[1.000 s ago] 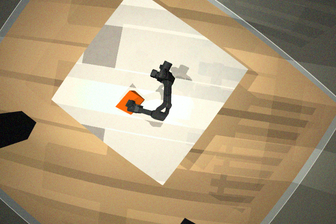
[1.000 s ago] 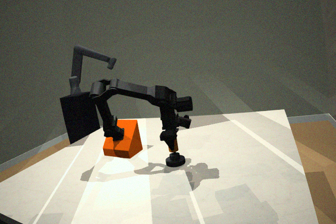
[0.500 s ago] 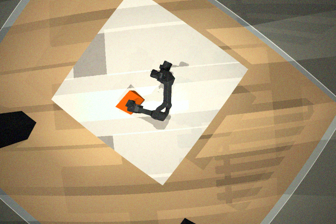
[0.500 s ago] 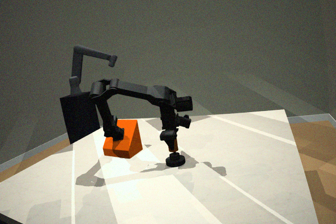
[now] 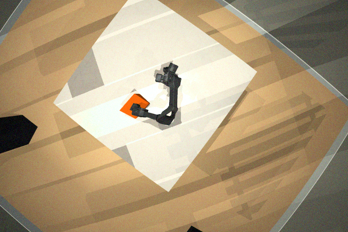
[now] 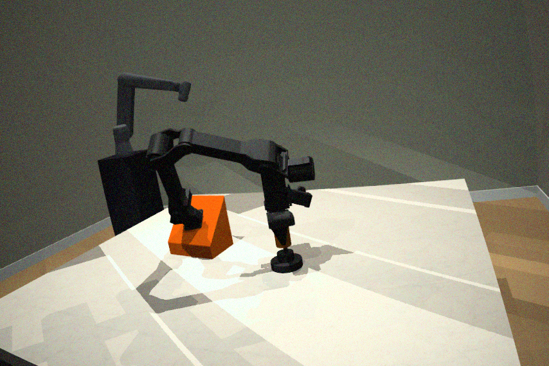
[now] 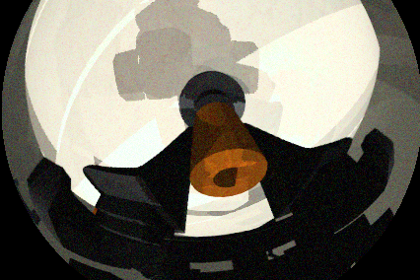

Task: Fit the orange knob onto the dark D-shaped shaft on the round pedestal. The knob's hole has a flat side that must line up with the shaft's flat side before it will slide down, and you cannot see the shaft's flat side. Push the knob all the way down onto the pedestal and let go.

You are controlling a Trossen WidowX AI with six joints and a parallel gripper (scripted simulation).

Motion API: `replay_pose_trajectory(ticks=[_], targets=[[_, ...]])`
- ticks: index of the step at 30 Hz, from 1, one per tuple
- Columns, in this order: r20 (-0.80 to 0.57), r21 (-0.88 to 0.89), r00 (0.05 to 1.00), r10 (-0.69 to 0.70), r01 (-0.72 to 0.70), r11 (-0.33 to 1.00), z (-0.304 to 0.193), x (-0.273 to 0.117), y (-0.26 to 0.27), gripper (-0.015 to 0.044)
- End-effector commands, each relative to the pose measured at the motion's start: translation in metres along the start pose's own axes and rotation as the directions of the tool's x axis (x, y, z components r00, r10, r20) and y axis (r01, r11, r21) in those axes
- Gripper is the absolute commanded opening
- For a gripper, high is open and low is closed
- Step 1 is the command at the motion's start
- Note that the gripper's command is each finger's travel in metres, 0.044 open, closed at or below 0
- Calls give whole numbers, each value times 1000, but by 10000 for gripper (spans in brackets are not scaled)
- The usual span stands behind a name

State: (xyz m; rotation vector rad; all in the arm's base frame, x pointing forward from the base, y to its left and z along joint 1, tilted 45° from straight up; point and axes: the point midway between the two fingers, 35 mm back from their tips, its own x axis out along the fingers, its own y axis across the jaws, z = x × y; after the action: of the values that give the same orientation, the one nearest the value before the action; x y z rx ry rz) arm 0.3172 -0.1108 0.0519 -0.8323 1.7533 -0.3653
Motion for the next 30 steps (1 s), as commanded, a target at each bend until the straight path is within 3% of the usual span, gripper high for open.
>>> replay_pose_trajectory(ticks=[1, 30], targets=[[0, -15, 1000, -4, 4, 1000, 0, 1, -1, 0], [0, -15, 1000, -4, 4, 1000, 0, -1, 0, 0]])
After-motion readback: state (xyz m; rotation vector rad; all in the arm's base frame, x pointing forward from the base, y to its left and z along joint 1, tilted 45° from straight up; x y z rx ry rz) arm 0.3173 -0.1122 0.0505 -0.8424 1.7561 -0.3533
